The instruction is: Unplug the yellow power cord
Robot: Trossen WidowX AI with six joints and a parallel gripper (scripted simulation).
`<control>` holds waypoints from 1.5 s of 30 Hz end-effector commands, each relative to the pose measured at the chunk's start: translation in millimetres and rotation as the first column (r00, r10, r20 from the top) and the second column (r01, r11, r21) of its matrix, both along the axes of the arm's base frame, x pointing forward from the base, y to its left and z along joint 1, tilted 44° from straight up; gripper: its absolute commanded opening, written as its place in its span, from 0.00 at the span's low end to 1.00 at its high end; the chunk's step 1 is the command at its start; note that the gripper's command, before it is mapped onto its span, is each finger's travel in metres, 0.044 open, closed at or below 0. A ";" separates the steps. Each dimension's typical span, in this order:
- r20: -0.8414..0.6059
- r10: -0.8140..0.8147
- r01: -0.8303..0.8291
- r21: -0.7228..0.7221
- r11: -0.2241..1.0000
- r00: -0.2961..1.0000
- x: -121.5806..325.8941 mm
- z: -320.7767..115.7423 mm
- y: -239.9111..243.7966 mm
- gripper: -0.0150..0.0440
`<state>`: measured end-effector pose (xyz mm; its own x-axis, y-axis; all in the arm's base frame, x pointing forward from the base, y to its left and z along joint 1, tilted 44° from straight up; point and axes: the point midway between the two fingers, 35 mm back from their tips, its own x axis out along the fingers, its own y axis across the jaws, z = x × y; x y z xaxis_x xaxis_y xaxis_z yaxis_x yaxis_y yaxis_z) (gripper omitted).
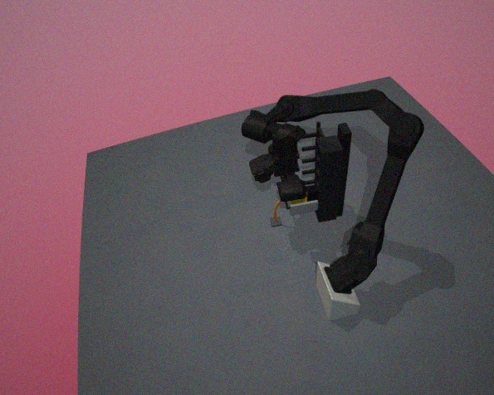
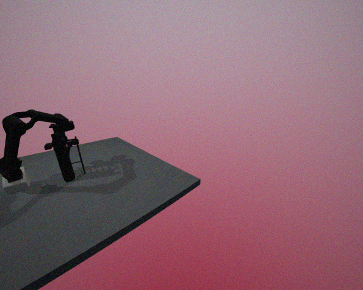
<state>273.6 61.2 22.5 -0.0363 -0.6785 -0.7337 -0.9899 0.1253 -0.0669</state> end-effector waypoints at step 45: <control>-0.002 0.001 -0.001 -0.001 1.000 1.000 0.8 -6.5 -6.7 0.25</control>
<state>270.6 41.3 22.6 -0.0487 -0.7039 -0.7086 -0.9901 0.1274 -0.0584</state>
